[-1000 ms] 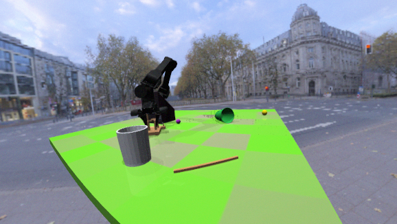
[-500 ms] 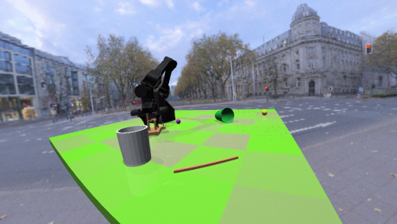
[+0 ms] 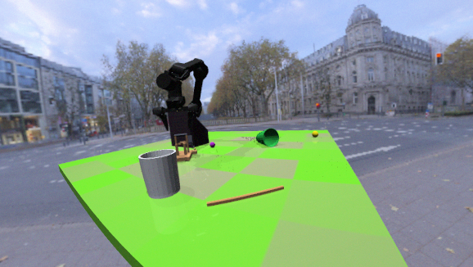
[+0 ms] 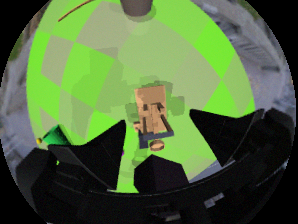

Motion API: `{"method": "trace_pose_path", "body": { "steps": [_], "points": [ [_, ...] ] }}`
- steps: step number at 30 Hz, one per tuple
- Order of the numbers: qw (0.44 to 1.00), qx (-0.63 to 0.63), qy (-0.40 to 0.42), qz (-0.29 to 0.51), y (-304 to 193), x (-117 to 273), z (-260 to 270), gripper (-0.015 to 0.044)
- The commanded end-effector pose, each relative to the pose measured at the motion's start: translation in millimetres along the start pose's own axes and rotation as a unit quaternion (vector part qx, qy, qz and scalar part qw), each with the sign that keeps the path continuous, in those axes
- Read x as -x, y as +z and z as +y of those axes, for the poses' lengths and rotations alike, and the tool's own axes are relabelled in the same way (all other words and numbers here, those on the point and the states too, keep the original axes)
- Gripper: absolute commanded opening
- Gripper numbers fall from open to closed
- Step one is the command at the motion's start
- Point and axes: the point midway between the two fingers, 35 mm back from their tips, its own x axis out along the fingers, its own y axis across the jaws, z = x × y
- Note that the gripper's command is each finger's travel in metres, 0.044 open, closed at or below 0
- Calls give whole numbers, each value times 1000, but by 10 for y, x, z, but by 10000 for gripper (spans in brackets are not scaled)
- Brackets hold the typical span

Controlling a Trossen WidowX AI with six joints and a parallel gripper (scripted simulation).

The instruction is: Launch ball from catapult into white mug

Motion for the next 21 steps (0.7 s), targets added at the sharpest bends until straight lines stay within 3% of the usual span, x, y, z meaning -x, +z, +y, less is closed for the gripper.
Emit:
{"method": "trace_pose_path", "body": {
  "steps": [1, 8, 13, 21],
  "points": [
    [1000, -6, 2, 17, -59, -124, -9, 440],
    [1000, -4, 1, 16, -89, 12, -25, 440],
    [1000, -4, 2, 16, -100, -435, -17, 440],
    [1000, -4, 2, 16, -101, -482, -15, 440]
  ]
}}
